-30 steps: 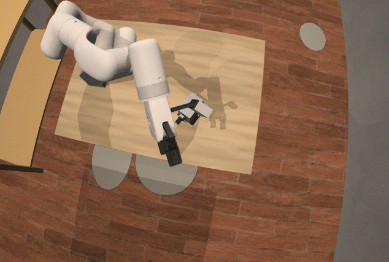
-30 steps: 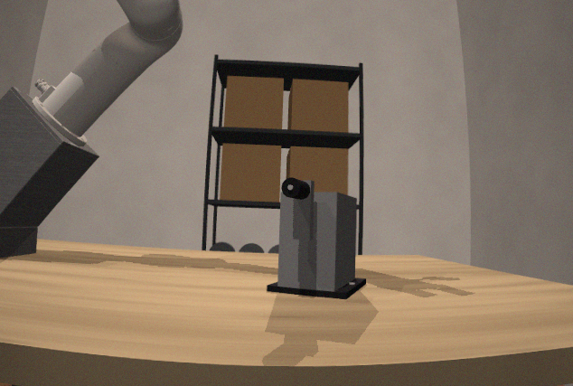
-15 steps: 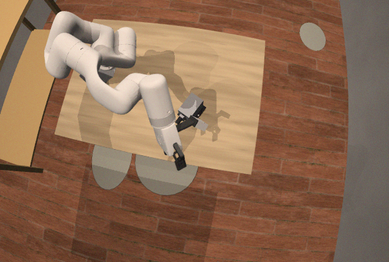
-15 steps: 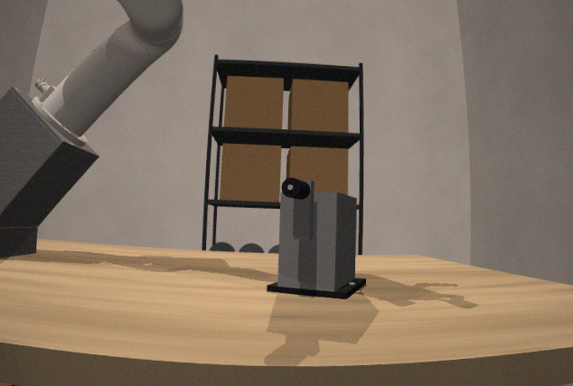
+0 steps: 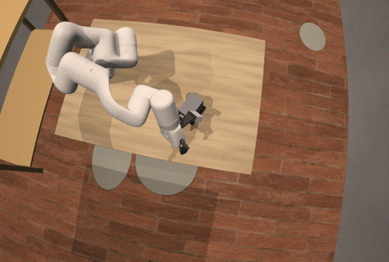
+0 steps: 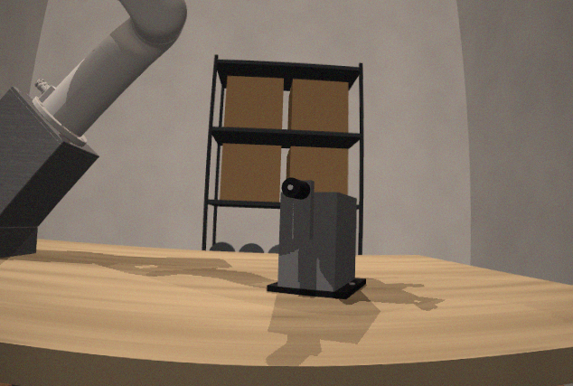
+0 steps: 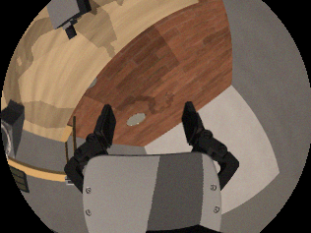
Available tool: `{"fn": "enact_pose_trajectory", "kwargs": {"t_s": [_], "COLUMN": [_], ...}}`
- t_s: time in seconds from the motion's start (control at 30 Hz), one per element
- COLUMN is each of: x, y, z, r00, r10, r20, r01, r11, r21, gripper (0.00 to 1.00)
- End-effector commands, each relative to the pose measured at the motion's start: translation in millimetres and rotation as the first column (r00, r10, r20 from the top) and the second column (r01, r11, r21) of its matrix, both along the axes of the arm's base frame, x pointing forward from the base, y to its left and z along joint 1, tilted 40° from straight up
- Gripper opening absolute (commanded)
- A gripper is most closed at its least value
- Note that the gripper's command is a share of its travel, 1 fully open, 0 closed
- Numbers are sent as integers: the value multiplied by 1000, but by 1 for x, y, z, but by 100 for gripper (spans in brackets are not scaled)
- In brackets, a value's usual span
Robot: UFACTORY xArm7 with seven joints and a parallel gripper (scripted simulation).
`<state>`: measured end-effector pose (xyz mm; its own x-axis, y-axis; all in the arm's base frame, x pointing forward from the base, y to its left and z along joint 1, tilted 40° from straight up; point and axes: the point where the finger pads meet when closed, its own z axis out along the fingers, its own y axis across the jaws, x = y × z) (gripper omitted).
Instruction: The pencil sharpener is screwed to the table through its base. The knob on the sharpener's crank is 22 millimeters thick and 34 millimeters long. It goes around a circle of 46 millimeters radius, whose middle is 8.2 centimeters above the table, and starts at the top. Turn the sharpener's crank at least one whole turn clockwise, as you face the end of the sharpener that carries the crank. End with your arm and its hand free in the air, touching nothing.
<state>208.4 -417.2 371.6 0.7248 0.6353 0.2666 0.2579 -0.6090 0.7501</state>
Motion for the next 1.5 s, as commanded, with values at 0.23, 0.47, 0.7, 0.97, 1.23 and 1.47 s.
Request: {"fn": "enact_pose_trajectory", "kwargs": {"t_s": [0.23,0.47,0.7,0.97,1.23,1.47], "x": [57,79,79,79,79,79], "y": [66,114,114,114,114,114], "z": [-87,-130,-130,-130,-130,-130], "r00": [969,923,923,923,923,923], "r10": [227,361,361,361,361,361], "r20": [-97,-133,-133,-133,-133,-133], "r01": [-215,-332,-332,-332,-332,-332], "r11": [969,922,922,922,922,922], "r21": [125,198,198,198,198,198], "gripper": [100,100,0,0,0,0]}}
